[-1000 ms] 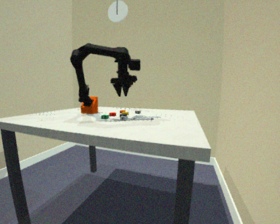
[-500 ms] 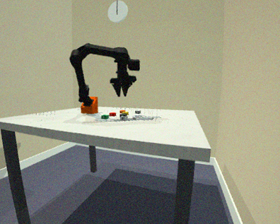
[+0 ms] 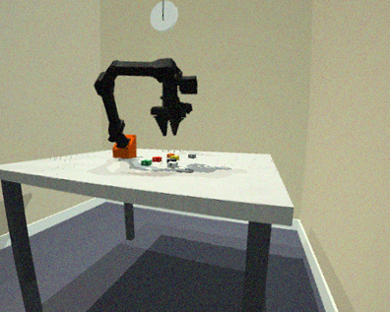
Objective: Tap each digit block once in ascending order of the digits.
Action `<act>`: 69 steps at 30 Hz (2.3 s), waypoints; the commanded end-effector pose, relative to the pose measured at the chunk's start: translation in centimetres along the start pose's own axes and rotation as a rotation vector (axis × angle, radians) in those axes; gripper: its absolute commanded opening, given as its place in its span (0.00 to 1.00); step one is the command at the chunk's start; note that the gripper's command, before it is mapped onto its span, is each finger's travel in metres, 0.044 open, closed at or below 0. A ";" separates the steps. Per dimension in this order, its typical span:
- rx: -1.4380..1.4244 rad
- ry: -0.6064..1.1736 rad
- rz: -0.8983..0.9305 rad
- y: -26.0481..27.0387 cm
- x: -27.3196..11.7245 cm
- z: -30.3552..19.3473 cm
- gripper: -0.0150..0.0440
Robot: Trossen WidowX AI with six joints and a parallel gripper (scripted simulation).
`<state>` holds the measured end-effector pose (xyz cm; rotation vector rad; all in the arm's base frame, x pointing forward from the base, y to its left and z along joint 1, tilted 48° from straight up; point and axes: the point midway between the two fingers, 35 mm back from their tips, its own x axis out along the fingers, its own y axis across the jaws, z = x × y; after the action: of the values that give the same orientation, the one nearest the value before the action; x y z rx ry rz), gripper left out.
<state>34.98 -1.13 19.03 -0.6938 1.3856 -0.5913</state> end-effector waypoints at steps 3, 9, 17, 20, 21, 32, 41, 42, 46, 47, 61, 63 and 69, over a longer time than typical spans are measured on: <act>-0.008 -0.008 -0.003 -0.3 -0.3 0.2 0.93; -0.008 -0.008 -0.003 -0.3 -0.3 0.2 0.93; -0.013 -0.009 0.006 1.6 -0.4 0.1 0.93; -0.026 -0.010 0.027 7.1 -0.6 -1.0 0.93; -0.030 -0.009 0.032 9.0 -0.7 -1.6 0.93; -0.010 -0.005 0.006 18.8 -0.2 -7.2 0.93; -0.009 -0.006 0.002 18.7 7.9 -7.1 0.58; -0.009 -0.006 0.002 18.7 7.9 -7.1 0.53; -0.009 -0.006 0.002 18.7 7.9 -7.1 0.35; -0.009 -0.006 0.002 18.7 7.9 -7.1 0.31; -0.009 -0.006 0.002 18.7 8.3 -7.1 0.29; -0.009 -0.007 0.002 18.7 8.6 -7.1 0.29; -0.009 -0.007 0.002 18.7 9.6 -7.1 0.29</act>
<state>28.59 4.26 -1.21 -0.6883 1.3790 -0.5786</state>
